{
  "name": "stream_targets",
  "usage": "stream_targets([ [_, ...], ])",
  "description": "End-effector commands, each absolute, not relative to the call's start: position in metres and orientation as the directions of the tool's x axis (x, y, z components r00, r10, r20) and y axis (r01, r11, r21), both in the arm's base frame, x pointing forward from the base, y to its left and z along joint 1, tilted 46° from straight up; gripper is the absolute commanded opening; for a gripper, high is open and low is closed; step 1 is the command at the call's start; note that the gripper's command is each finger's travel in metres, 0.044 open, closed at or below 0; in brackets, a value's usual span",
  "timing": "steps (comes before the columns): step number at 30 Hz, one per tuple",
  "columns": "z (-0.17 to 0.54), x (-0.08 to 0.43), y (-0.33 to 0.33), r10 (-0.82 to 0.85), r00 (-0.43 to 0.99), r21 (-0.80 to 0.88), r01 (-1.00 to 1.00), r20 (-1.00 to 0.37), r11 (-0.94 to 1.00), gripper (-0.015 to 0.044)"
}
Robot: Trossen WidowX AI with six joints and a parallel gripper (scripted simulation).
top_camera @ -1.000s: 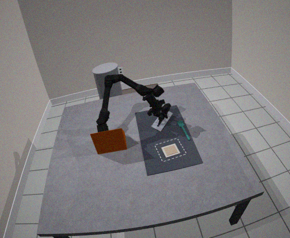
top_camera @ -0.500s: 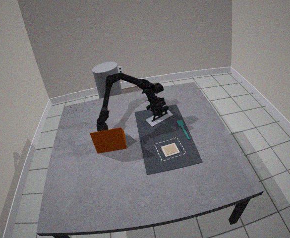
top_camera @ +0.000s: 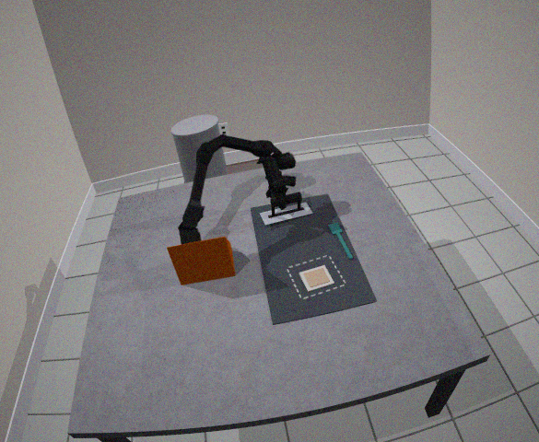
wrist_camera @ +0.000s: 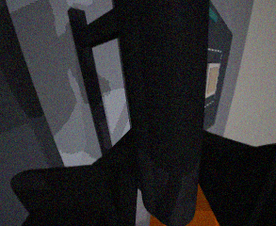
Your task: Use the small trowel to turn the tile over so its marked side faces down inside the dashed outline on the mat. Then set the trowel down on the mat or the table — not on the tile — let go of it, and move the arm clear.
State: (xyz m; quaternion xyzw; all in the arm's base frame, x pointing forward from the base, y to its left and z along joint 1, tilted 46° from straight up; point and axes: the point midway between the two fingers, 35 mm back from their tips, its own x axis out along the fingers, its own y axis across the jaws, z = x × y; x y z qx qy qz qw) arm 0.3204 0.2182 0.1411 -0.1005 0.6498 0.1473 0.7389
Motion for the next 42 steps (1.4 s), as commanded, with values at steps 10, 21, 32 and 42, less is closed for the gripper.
stream_targets([
  [10, 0.171, 0.299, 0.216, -0.042, 0.109, -0.068, -0.245, -0.993, 0.967, 0.0000],
  [21, 0.163, 0.298, 0.224, -0.041, 0.109, -0.067, -0.245, -0.993, 0.967, 0.0000],
  [32, 0.151, 0.297, 0.237, -0.038, 0.109, -0.064, -0.246, -0.993, 0.967, 0.0000],
  [42, 0.146, 0.296, 0.242, -0.037, 0.109, -0.063, -0.247, -0.993, 0.967, 0.0105],
])
